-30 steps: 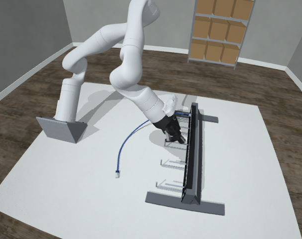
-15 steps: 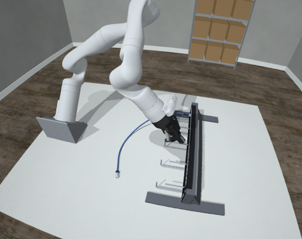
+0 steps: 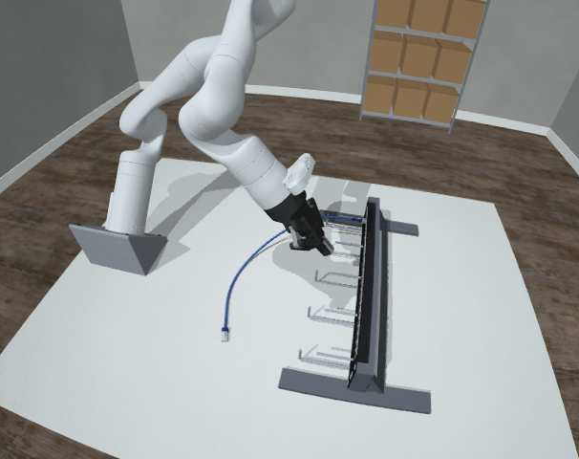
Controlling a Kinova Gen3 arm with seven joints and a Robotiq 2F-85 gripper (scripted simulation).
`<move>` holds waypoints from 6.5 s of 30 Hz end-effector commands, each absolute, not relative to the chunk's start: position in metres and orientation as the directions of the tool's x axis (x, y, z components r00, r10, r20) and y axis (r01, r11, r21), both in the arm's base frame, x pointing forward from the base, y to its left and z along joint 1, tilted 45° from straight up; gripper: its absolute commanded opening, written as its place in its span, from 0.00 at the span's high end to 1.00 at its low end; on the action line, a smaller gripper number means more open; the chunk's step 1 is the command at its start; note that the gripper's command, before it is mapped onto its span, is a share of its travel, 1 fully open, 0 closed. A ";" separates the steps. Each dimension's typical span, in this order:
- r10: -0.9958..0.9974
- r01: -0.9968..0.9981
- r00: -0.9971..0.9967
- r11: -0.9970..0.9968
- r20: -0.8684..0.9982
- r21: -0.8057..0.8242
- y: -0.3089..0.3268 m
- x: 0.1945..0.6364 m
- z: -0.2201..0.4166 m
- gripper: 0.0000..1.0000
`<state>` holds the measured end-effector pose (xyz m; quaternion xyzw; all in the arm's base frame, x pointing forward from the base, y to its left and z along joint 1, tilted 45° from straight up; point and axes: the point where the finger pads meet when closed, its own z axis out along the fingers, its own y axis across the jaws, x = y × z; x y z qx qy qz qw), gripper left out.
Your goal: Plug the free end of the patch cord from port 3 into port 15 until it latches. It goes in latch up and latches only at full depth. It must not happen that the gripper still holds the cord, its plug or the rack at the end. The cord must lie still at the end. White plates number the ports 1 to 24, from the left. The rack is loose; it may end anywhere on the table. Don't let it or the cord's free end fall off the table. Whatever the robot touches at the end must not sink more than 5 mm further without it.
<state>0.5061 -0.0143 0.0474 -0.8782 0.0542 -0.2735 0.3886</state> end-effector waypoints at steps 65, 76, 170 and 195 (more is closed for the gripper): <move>-0.321 0.114 0.833 -0.698 0.451 -0.707 -0.124 0.495 0.010 1.00; -0.321 0.114 0.833 -0.698 0.451 -0.707 -0.075 0.536 -0.032 1.00; -0.321 0.114 0.833 -0.698 0.451 -0.707 -0.134 0.486 0.019 1.00; -0.128 0.285 0.836 -0.730 0.533 -0.621 -0.119 0.470 0.002 1.00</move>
